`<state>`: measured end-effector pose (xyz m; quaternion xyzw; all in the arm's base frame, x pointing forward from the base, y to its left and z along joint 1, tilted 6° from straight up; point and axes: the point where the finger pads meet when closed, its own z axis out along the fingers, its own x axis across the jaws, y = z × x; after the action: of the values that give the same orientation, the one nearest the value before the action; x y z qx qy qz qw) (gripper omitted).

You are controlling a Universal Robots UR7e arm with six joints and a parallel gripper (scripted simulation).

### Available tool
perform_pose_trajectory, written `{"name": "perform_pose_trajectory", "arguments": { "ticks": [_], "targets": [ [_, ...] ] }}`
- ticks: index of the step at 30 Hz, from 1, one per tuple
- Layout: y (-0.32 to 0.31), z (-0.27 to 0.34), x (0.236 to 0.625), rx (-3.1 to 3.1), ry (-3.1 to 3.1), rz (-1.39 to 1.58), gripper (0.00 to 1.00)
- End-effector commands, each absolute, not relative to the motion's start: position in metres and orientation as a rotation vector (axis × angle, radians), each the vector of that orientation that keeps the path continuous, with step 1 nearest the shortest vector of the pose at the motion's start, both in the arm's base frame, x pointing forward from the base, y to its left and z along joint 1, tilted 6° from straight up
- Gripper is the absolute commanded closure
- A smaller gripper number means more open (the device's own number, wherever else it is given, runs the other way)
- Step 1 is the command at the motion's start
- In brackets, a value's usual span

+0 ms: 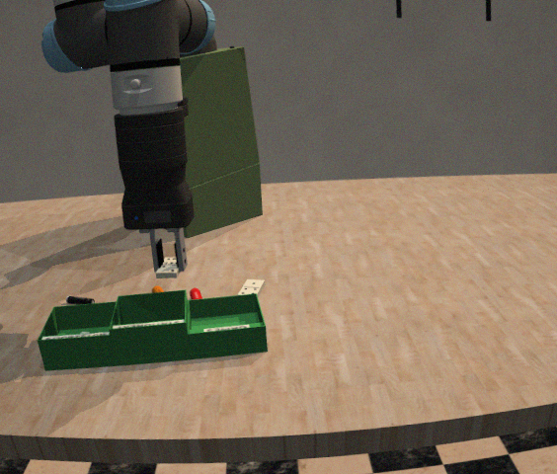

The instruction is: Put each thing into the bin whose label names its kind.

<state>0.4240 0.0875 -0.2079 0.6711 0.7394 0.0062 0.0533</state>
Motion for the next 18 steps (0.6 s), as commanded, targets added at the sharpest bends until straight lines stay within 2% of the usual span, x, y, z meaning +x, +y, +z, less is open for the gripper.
{"name": "perform_pose_trajectory", "arguments": {
  "ticks": [1,7,18],
  "targets": [
    [0.117,-0.210,0.437,1.859,2.402,0.000,0.51],
    [0.150,-0.211,0.452,1.665,2.537,-0.005,0.51],
    [0.157,-0.211,0.454,1.311,2.734,-0.019,0.51]
  ]
}}
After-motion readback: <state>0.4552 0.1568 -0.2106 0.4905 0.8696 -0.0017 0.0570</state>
